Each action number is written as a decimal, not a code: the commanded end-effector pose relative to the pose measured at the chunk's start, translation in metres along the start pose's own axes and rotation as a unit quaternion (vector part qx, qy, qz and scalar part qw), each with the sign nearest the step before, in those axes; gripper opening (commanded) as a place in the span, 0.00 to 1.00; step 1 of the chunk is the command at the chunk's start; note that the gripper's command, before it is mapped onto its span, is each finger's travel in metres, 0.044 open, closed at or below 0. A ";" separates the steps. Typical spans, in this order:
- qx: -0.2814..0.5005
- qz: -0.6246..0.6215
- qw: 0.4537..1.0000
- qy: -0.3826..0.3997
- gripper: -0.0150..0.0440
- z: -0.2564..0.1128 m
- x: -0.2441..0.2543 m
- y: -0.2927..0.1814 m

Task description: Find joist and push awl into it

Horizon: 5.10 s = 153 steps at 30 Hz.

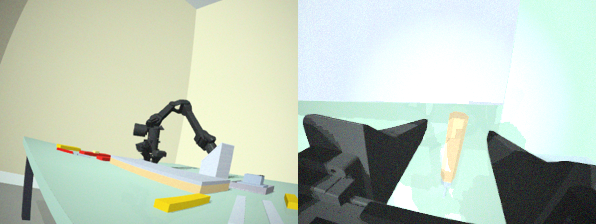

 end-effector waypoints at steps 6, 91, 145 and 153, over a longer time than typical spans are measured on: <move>-0.001 -0.003 1.000 0.003 0.38 0.001 0.002 0.000; -0.499 -0.572 0.509 0.405 0.25 -0.133 0.098 0.104; -0.550 -0.573 0.463 0.394 0.25 -0.085 0.099 0.116; -0.550 -0.573 0.463 0.394 0.25 -0.072 0.099 0.117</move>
Point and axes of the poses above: the point midway between the two fingers, 35 mm back from their tips, its own z axis out along the fingers, its own x axis across the jaws, y = z × x, the point moved 5 cm from there along -z, back along the fingers, and after that the axes turned 11 degrees about -z, right-handed, at the moved point
